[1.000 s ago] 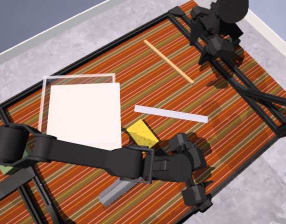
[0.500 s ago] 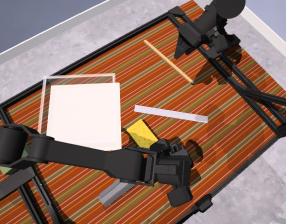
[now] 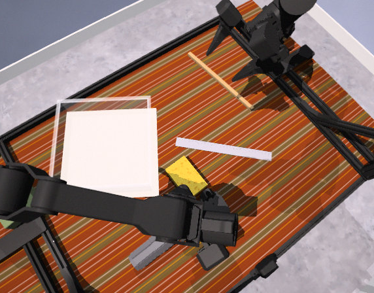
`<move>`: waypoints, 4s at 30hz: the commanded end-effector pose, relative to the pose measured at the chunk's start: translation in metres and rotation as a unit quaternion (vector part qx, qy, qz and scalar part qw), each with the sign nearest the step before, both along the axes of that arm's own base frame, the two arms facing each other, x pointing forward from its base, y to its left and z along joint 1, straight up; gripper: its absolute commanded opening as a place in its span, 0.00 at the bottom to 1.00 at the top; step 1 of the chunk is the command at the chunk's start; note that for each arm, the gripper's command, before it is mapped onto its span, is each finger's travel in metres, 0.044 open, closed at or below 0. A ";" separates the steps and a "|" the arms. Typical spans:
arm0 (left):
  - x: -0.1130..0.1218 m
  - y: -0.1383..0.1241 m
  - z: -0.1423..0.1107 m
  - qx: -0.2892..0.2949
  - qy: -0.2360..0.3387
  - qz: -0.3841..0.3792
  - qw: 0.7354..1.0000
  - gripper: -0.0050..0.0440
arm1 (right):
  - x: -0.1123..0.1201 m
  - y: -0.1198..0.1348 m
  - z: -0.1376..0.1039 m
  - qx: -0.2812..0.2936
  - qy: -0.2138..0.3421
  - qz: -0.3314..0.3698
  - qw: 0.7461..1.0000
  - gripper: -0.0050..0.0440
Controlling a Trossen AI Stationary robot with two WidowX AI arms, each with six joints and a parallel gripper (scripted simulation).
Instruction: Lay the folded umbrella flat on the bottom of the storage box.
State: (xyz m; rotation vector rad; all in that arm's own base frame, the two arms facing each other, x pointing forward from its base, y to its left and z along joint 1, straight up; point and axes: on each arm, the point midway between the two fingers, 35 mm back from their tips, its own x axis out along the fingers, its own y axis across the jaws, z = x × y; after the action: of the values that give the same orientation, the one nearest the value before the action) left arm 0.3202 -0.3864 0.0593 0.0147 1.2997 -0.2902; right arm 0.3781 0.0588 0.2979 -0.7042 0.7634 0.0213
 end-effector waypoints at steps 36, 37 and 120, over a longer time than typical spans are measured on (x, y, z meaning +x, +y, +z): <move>-0.047 0.036 -0.019 0.096 0.119 0.058 0.987 0.92 | 0.006 -0.025 0.013 0.264 -0.189 -0.263 0.909 0.92; -0.047 0.036 -0.021 0.096 0.119 0.058 0.987 0.92 | 0.006 -0.025 0.013 0.264 -0.189 -0.263 0.909 0.92; -0.042 0.030 -0.009 0.096 0.125 0.055 0.986 0.10 | 0.006 -0.025 0.013 0.264 -0.189 -0.263 0.909 0.92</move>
State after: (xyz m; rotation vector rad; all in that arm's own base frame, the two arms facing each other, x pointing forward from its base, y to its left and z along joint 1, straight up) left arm 0.2751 -0.3519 0.0251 0.0932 1.5889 -0.0511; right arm 0.3840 0.0348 0.3110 0.0334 0.5150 -0.3759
